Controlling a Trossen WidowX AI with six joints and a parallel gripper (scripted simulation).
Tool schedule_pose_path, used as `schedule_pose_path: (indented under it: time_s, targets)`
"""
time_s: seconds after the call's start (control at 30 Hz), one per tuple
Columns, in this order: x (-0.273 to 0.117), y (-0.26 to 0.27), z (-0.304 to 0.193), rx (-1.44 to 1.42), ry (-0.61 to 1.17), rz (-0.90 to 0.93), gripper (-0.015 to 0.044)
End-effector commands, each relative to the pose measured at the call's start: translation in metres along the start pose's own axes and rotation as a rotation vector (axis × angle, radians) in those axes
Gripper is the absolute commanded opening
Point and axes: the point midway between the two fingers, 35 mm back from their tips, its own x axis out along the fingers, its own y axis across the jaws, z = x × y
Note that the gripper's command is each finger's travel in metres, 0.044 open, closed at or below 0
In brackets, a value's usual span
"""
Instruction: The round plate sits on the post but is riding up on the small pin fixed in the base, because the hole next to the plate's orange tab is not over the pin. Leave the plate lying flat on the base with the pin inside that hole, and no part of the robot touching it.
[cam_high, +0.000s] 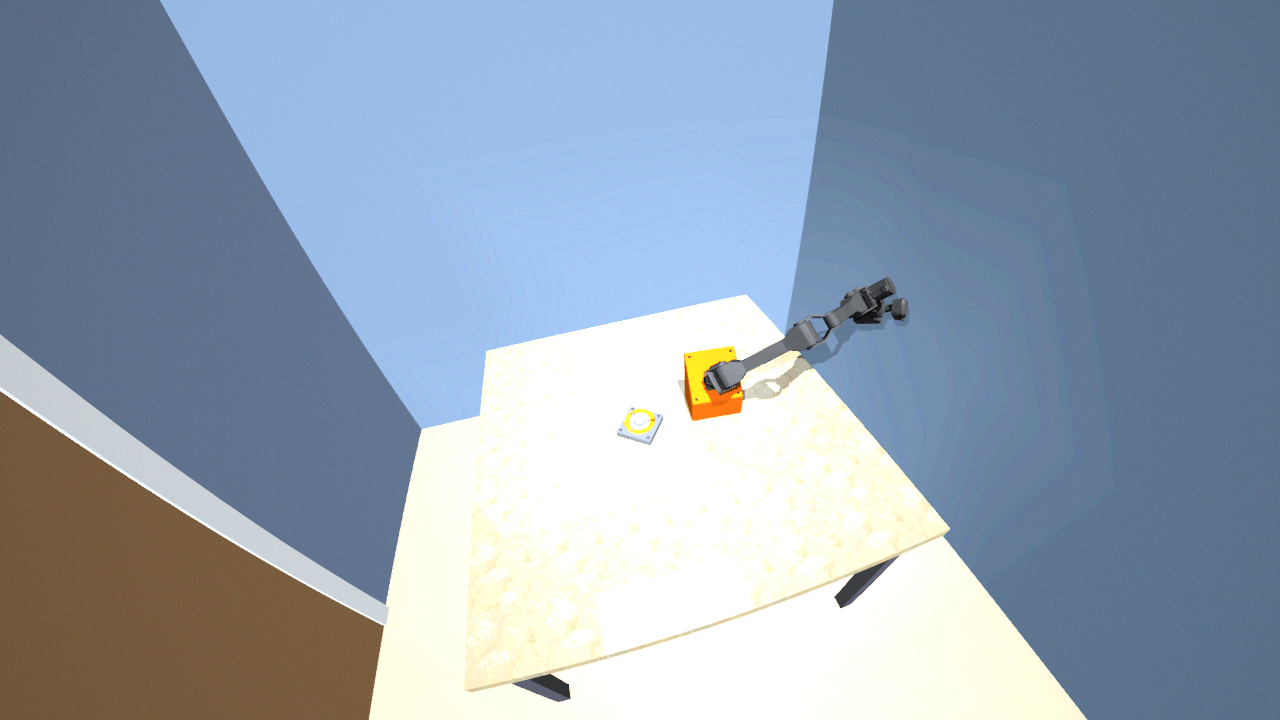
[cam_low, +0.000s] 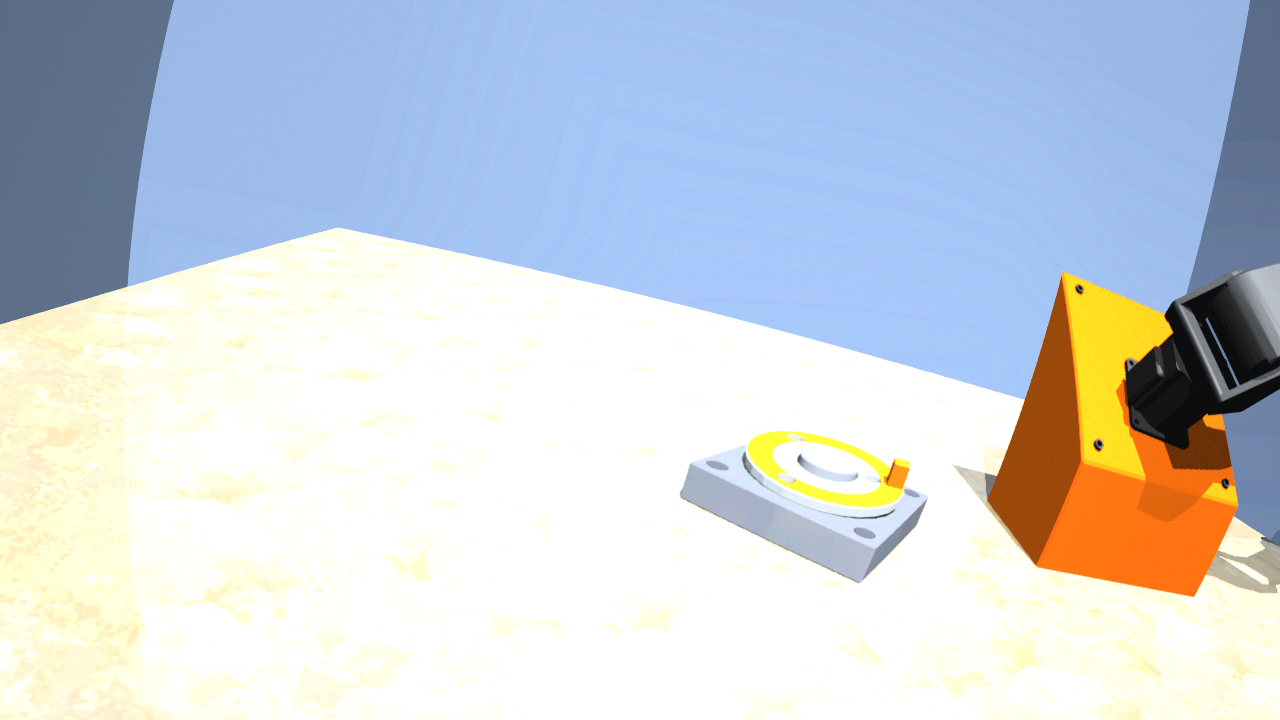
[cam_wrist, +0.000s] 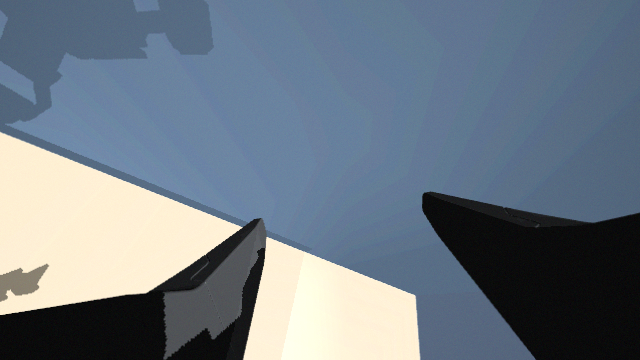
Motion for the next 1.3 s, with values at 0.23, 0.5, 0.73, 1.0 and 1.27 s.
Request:
schedule_pose_path:
  time_s: [0.23, 0.5, 0.73, 1.0, 1.27]
  targets:
    - [-0.085, 0.045, 0.087, -0.078, -0.243, 0.1, 0.019]
    - [-0.203, 0.106, 0.157, -0.188, -0.504, 0.235, 0.0]
    - [-0.312, 0.164, 0.185, -0.277, -0.705, 0.361, 0.0]
    - [-0.434, 0.228, 0.171, -0.445, -0.861, 0.487, 0.0]
    - [-0.555, 0.289, 0.128, -0.617, -1.036, 0.66, 0.0]
